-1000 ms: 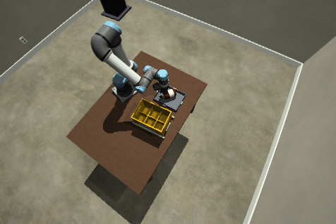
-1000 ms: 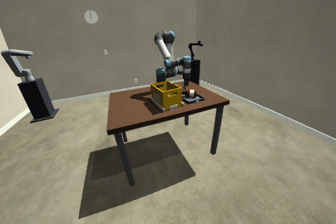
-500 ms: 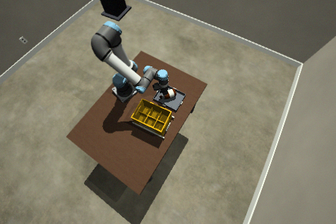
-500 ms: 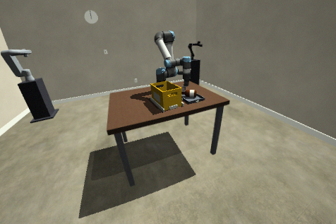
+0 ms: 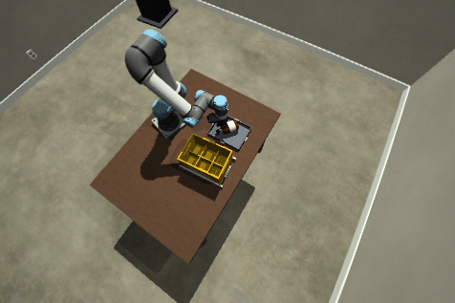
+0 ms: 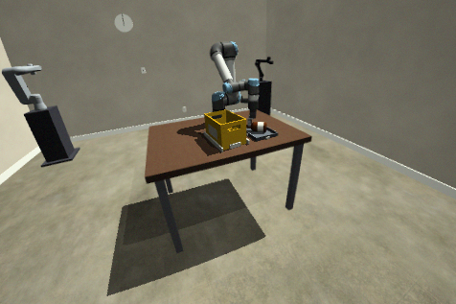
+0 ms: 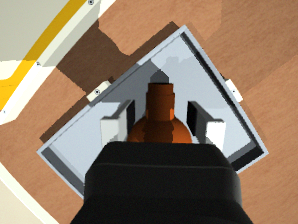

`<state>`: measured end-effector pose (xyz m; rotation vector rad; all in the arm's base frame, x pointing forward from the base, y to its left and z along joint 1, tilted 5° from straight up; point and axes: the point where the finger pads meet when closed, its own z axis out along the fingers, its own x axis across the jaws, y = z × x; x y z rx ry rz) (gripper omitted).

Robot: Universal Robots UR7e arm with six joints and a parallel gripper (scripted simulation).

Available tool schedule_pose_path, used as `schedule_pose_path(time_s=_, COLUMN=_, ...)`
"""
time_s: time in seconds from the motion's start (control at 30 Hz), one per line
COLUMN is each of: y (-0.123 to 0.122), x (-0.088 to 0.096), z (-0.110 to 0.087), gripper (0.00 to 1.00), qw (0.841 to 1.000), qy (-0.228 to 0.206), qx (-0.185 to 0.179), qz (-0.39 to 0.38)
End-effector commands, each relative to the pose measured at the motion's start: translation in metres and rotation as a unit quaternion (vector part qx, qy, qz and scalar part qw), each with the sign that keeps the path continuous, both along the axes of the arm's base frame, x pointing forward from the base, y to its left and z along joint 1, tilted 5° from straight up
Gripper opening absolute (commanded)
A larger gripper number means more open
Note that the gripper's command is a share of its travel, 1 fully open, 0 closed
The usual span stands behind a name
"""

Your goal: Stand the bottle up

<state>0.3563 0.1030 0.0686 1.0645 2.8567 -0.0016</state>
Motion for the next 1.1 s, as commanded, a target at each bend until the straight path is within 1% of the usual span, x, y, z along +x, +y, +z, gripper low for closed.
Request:
schedule_pose_path(time_s=0.0, y=-0.001, x=0.000, z=-0.009, gripper=1.00, qw=1.000, qy=0.001, qx=0.000, qz=0.000)
schedule_pose_path(time_s=0.23, y=-0.001, x=0.001, z=-0.017, gripper=1.00, qw=1.000, qy=0.001, qx=0.000, qz=0.000)
schedule_pose_path(time_s=0.6, y=-0.001, x=0.001, z=-0.025, gripper=1.00, qw=1.000, qy=0.001, qx=0.000, qz=0.000)
schedule_pose_path(time_s=1.07, y=-0.001, x=0.002, z=-0.027, gripper=1.00, qw=1.000, qy=0.000, qx=0.000, qz=0.000)
